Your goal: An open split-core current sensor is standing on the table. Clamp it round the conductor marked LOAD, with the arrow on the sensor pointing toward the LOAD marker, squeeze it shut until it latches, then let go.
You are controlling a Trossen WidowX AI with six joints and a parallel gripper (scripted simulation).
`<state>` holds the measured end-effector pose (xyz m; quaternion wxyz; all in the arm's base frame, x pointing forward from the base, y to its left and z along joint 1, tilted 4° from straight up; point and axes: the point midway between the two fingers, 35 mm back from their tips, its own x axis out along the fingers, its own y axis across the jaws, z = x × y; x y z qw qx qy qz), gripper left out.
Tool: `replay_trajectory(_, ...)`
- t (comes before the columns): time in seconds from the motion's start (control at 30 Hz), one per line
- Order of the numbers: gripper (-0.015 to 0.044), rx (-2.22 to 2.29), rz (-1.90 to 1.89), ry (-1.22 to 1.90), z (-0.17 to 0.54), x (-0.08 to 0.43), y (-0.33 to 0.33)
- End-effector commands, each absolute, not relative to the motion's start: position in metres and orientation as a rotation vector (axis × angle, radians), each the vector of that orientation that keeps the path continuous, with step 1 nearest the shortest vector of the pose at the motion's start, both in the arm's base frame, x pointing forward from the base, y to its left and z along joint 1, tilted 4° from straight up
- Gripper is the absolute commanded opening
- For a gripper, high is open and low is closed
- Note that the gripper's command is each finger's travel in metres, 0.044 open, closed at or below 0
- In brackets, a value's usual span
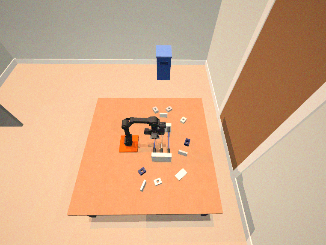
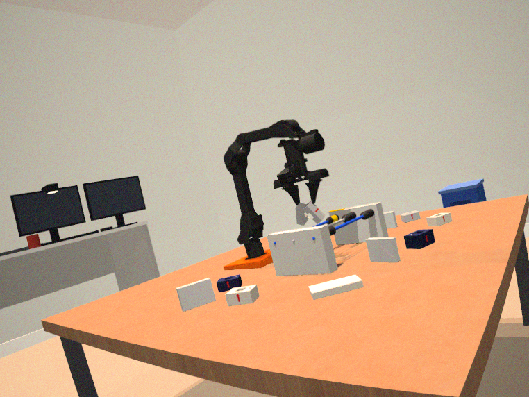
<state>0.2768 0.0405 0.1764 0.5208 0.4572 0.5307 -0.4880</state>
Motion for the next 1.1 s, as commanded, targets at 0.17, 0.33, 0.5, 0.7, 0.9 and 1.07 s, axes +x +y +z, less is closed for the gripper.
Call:
replay_trajectory(0.17,0.0,1.114,-1.177,1.251,0.168,0.281,0.04)
replay_trajectory(0.33,0.0,1.114,-1.177,1.25,0.159,0.281,0.04)
replay_trajectory(0.5,0.0,1.114,-1.177,1.25,0.151,0.281,0.039)
replay_trajectory(0.7,0.0,1.114,-1.177,1.25,0.141,0.28,0.039)
replay_trajectory(0.9,0.0,1.114,-1.177,1.25,0.132,0.279,0.039)
replay_trajectory(1.07,0.0,1.114,-1.177,1.25,0.124,0.278,0.038)
